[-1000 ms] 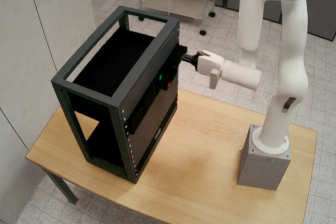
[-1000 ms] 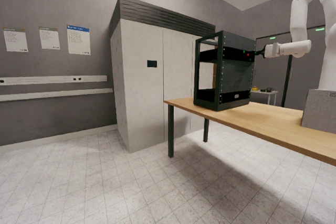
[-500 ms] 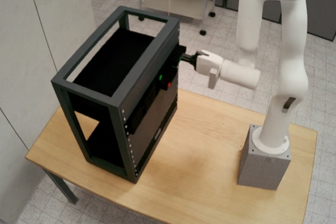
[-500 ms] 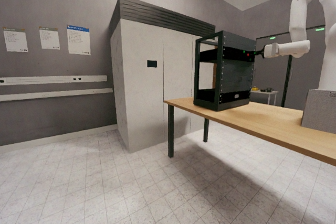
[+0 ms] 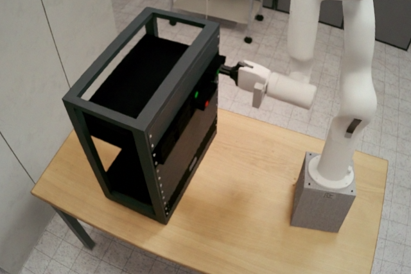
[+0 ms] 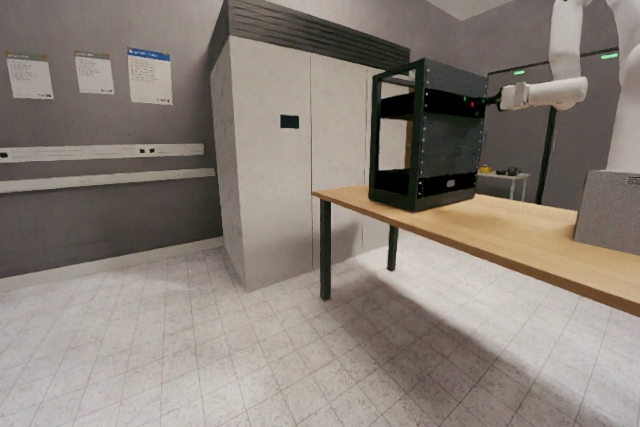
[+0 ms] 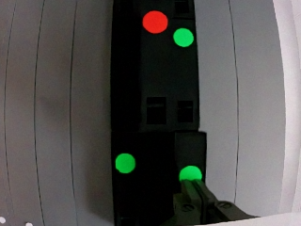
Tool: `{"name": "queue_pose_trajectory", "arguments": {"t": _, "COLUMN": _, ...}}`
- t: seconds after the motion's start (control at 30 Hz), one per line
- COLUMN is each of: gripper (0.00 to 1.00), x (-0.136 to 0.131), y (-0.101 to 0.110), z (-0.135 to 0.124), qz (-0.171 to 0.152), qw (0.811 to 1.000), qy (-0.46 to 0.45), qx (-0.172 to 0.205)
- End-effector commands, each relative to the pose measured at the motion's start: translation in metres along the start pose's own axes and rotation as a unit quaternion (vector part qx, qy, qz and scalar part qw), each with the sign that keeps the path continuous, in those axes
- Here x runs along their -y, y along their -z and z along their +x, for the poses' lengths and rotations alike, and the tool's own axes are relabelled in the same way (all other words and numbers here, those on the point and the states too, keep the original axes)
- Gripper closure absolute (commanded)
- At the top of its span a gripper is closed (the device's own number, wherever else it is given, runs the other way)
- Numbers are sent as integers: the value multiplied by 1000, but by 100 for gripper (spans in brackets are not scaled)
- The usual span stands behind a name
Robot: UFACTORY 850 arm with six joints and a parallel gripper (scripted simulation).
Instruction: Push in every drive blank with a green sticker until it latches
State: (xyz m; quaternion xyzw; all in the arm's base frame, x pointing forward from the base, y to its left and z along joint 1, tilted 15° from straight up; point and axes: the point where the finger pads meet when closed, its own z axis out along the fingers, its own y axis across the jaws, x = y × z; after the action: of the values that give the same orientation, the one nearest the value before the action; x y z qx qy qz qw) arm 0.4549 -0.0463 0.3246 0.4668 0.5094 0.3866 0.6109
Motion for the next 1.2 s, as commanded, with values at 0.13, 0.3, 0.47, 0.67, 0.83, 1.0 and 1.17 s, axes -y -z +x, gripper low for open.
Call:
{"name": "queue_pose_trajectory", "arguments": {"t": 0.13, "gripper": 100, "x": -1, "y": -8, "z": 0, "qz": -1, "qw": 1000, "qy": 0, "qx": 0}}
{"name": "queue_pose_trajectory", "arguments": {"t": 0.3, "gripper": 100, "x": -1, "y": -10, "z": 0, "qz": -1, "qw": 1000, "qy": 0, "qx": 0}}
{"name": "queue_pose_trajectory", "arguments": {"t": 0.47, "gripper": 100, "x": -1, "y": -10, "z": 0, "qz": -1, "qw": 1000, "qy": 0, "qx": 0}}
{"name": "queue_pose_trajectory", "arguments": {"t": 0.67, "gripper": 100, "x": -1, "y": -12, "z": 0, "qz": -1, "qw": 1000, "qy": 0, "qx": 0}}
{"name": "queue_pose_trajectory", "arguments": {"t": 0.83, "gripper": 100, "x": -1, "y": -13, "z": 0, "qz": -1, "qw": 1000, "qy": 0, "qx": 0}}
{"name": "queue_pose_trajectory", "arguments": {"t": 1.0, "gripper": 100, "x": -1, "y": -13, "z": 0, "qz": -1, "qw": 1000, "qy": 0, "qx": 0}}
{"name": "queue_pose_trajectory", "arguments": {"t": 1.17, "gripper": 100, "x": -1, "y": -14, "z": 0, "qz": -1, "qw": 1000, "qy": 0, "qx": 0}}
